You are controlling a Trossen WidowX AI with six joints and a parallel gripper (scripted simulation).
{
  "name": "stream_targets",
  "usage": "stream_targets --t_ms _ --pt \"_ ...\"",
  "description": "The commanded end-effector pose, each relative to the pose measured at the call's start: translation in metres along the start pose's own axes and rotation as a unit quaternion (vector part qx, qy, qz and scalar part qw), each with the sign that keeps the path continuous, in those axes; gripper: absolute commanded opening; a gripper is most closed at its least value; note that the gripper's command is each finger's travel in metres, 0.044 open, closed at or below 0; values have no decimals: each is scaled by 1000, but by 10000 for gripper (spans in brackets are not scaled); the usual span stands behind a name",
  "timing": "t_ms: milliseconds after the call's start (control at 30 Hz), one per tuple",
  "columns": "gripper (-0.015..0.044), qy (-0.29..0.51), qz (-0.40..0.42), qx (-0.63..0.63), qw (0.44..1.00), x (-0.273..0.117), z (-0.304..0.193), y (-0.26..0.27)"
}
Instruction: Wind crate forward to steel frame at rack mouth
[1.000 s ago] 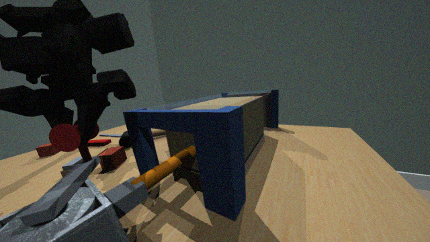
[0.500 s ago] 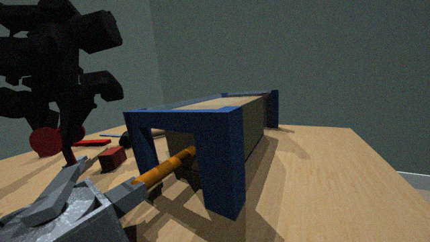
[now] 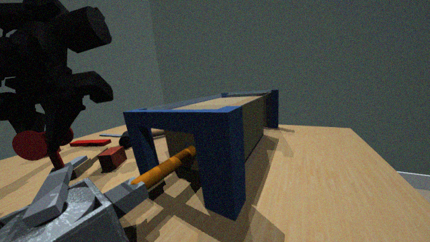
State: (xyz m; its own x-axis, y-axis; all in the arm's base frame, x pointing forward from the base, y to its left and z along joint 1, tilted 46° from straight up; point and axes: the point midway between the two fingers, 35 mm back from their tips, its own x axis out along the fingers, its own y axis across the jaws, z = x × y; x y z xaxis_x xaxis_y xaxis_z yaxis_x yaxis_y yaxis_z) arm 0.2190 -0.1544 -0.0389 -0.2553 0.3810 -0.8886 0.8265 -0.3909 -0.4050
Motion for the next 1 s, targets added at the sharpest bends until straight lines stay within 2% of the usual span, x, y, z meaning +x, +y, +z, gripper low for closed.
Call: stream_targets --t_ms 0,967 --pt "0 -7 -19 6 1000 5 8 -14" --pt "0 -7 -19 6 1000 16 33 -37"
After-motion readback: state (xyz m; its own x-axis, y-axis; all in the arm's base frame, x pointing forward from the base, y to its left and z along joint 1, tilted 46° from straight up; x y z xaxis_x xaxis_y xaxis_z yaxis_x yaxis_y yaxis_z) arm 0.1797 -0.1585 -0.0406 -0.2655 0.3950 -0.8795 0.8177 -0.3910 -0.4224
